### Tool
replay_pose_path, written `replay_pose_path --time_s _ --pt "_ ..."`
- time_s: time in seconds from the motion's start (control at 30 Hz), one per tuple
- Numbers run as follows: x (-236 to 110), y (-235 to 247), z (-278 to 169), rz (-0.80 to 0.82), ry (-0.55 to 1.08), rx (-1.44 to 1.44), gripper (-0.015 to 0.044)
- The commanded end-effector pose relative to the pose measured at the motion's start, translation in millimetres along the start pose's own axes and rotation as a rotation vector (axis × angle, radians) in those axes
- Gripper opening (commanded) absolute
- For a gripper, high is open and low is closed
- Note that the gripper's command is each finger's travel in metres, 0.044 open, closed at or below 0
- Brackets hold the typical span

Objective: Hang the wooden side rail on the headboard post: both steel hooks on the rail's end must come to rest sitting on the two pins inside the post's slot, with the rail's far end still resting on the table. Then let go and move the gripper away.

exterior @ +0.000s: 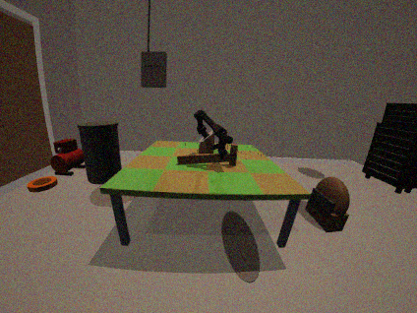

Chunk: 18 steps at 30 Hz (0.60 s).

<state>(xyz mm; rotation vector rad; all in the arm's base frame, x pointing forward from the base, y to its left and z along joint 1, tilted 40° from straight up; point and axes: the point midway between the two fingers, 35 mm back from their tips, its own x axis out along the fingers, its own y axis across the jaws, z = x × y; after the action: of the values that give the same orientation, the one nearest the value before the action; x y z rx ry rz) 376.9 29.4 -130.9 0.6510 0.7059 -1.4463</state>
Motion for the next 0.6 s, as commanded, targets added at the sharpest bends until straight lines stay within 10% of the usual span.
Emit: replay_pose_path --time_s 0.0,0.57 --pt "-4.1 2.3 -3.6 0.01 0.005 0.0 0.0" --pt "-3.7 1.9 -5.5 0.01 0.005 0.0 0.0"
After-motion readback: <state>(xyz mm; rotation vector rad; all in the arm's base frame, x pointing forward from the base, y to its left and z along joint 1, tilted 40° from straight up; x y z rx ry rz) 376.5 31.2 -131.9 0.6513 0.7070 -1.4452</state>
